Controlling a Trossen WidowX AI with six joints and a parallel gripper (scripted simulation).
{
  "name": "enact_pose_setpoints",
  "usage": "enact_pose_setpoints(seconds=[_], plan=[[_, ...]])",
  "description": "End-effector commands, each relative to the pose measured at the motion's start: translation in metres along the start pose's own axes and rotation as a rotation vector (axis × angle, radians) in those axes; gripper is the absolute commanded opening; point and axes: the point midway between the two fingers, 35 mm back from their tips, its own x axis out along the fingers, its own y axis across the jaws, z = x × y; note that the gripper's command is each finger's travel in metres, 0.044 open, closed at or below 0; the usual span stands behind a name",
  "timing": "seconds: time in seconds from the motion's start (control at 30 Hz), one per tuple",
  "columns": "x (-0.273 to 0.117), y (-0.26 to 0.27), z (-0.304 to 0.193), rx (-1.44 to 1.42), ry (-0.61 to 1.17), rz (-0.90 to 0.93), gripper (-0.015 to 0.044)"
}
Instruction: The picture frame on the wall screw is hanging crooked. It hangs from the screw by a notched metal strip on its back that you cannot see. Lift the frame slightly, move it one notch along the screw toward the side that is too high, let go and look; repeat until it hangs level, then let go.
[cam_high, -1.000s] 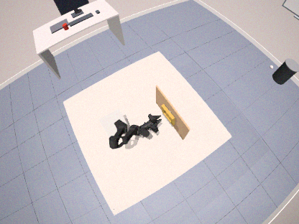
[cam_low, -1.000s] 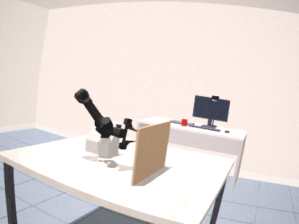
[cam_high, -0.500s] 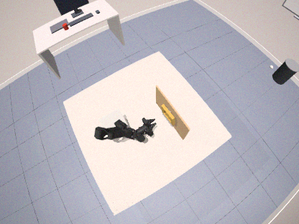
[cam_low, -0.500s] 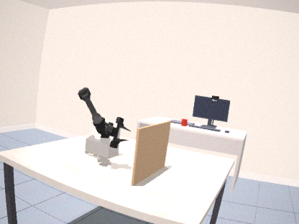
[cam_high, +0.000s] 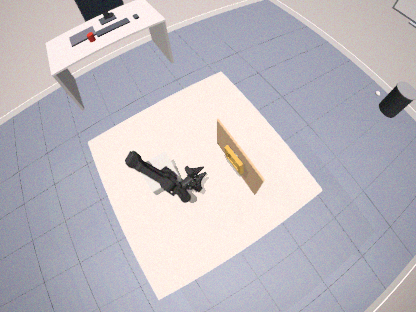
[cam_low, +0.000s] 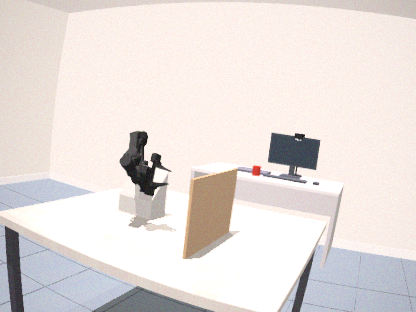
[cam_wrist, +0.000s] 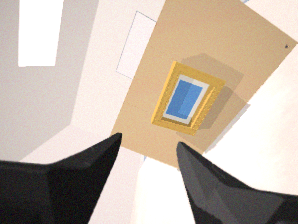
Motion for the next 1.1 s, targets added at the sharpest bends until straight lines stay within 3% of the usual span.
enact_pose_setpoints(seconds=[0.0, 1.07], plan=[[-0.0006, 0.0011, -0.0002, -0.007, 0.000, 0.002, 0.0260], [-0.0028, 0.0052, -0.0011, -0.031, 0.000, 0.009, 0.0260]])
